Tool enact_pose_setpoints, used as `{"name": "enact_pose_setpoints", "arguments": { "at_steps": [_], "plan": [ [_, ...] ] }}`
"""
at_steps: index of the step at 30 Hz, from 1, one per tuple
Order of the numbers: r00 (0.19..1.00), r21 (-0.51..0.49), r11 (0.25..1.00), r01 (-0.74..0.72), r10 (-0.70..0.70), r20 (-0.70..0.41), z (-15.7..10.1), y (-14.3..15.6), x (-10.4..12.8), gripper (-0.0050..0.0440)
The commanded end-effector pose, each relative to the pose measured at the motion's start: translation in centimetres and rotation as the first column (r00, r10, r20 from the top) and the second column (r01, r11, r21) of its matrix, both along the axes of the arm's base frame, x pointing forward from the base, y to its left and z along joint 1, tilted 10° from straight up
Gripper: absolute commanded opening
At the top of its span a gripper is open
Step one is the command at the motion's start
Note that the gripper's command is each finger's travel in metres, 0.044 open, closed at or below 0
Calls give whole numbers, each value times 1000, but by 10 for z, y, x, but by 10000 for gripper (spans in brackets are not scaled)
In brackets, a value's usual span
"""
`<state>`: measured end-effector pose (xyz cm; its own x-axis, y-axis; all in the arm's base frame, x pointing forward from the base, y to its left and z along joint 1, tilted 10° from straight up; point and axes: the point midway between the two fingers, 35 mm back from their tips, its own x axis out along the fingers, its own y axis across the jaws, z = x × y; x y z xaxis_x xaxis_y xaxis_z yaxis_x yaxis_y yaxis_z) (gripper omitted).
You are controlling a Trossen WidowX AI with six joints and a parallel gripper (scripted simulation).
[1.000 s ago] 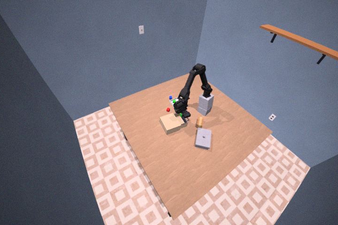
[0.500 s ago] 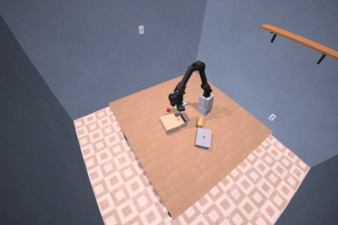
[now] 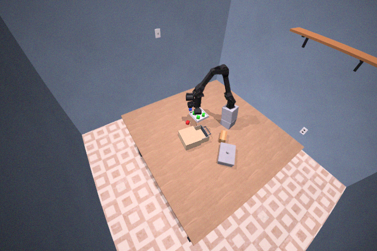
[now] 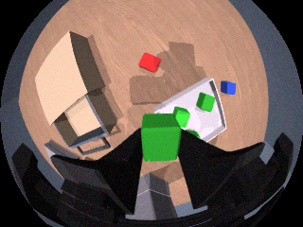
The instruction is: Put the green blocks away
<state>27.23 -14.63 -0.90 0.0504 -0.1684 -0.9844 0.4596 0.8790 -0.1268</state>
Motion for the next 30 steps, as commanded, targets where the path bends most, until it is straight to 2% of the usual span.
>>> {"name": "enact_pose_setpoints", "arguments": {
  "at_steps": [1,4,6,9,12,14,17,22,27,30],
  "plan": [
    [997,7,997,76,-76,5,3,-32,-29,0],
    [997,7,997,76,-76,5,5,-46,-41,0],
    [987,13,987,160,-160,18,6,-59,-56,0],
    [987,13,987,160,-160,18,8,-76,-77,0],
    [987,13,987,160,-160,18,8,-76,-77,0],
    [970,19,970,242,-243,32,9,-87,-94,0],
    [970,19,970,242,-243,32,10,-101,-116,0],
    [970,19,970,242,-243,32,10,-101,-116,0],
    [970,19,970,242,-243,32,-22,-106,-115,0],
    [970,19,970,242,-243,32,-29,-107,-115,0]
  ]
}}
